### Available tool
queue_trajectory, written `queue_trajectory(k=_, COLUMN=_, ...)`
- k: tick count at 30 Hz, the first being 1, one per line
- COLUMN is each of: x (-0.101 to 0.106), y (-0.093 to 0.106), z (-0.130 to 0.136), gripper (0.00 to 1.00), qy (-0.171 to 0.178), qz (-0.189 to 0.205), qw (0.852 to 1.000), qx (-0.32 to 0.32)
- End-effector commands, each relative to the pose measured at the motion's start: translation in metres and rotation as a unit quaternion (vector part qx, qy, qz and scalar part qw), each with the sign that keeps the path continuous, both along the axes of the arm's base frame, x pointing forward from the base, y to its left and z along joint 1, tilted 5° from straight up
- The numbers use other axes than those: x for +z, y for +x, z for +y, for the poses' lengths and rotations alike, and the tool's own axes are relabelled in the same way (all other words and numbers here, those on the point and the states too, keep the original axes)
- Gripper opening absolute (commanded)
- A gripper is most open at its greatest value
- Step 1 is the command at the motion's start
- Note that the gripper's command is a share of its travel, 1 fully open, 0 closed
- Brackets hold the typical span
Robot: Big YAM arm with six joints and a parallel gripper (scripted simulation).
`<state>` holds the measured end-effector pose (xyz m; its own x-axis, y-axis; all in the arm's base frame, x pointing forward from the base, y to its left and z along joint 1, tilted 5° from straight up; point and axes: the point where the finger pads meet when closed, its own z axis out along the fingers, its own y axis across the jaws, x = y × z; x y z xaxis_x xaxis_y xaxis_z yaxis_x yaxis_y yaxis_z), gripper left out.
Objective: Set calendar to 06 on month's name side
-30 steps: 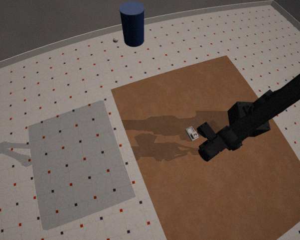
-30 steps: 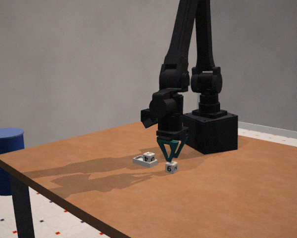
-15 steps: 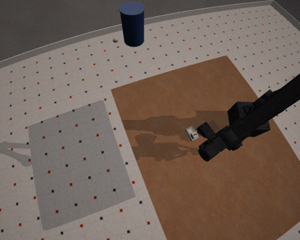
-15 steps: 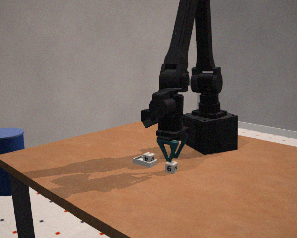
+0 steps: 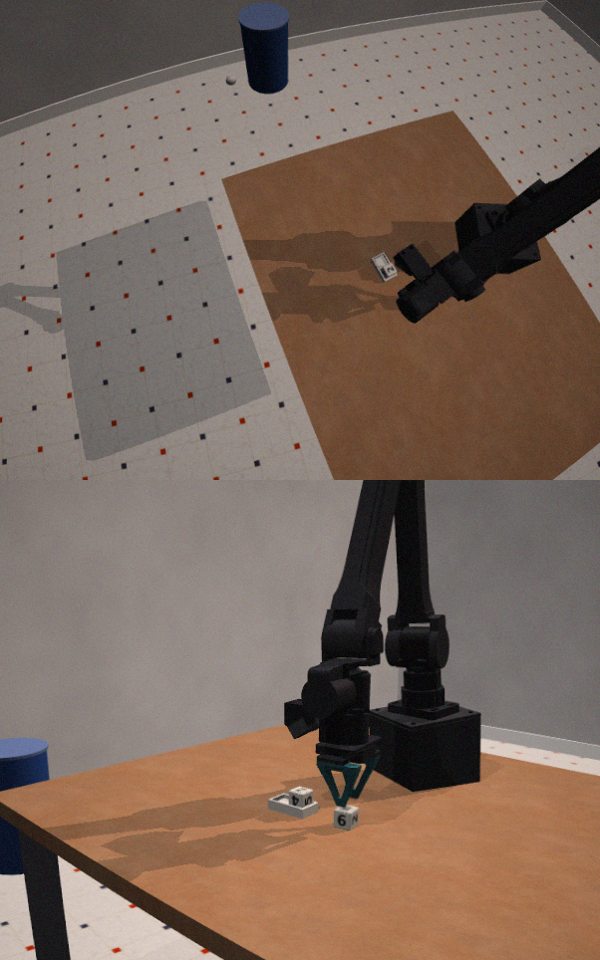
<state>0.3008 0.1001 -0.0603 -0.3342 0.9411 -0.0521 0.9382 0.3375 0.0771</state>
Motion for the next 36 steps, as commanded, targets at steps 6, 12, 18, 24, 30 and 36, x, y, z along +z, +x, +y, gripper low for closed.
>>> queue_trajectory(k=6, x=0.0044, y=0.0204, z=0.0042, gripper=0.45, qy=0.002, qz=-0.011, qw=1.000, qx=0.000)
queue_trajectory(k=12, x=0.0026, y=0.0163, z=0.0027, gripper=0.45, qy=0.000, qz=-0.007, qw=1.000, qx=0.000)
queue_trajectory(k=18, x=0.0026, y=0.0163, z=0.0027, gripper=0.45, qy=0.000, qz=-0.007, qw=1.000, qx=0.000)
queue_trajectory(k=24, x=0.0026, y=0.0163, z=0.0027, gripper=0.45, qy=0.000, qz=-0.007, qw=1.000, qx=0.000)
queue_trajectory(k=30, x=0.0026, y=0.0163, z=0.0027, gripper=0.45, qy=0.000, qz=-0.007, qw=1.000, qx=0.000)
queue_trajectory(k=36, x=0.0026, y=0.0163, z=0.0027, gripper=0.45, qy=0.000, qz=-0.007, qw=1.000, qx=0.000)
